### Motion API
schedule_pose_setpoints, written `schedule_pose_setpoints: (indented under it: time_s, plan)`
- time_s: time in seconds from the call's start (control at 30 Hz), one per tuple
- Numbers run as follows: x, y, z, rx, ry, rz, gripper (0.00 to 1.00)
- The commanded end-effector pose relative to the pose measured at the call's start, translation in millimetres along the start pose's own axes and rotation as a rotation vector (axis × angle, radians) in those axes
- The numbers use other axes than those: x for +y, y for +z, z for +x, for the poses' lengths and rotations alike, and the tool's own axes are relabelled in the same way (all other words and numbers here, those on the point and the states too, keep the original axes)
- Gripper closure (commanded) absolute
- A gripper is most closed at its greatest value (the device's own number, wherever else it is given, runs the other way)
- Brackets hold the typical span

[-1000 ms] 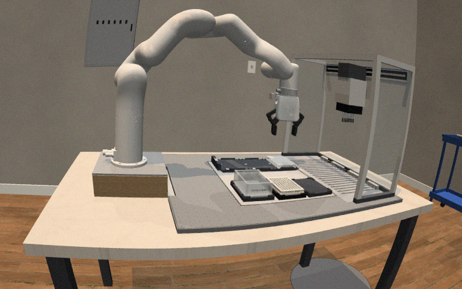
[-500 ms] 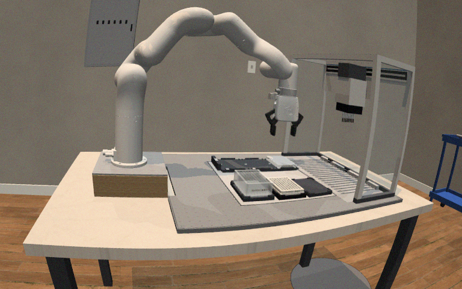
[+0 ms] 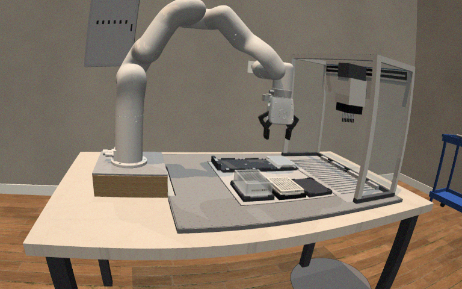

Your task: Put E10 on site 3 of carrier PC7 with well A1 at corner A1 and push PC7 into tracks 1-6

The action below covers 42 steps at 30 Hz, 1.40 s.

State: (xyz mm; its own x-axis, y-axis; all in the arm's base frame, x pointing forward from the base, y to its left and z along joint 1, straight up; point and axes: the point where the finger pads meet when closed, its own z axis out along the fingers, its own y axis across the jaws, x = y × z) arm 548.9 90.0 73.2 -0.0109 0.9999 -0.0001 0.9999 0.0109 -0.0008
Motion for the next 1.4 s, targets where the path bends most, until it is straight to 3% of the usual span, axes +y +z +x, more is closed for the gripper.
schedule_pose_setpoints:
  time_s: [0.0,0.4,0.9,1.37]
  plan:
    - [-13,-0.9,-14,0.001,0.0,-0.009,0.0]
    - [-50,3.1,-48,0.001,0.0,-0.009,0.0]
    - [-51,3.2,-48,0.001,0.0,-0.009,0.0]
    - [-50,23.3,-48,0.001,0.0,-0.009,0.0]
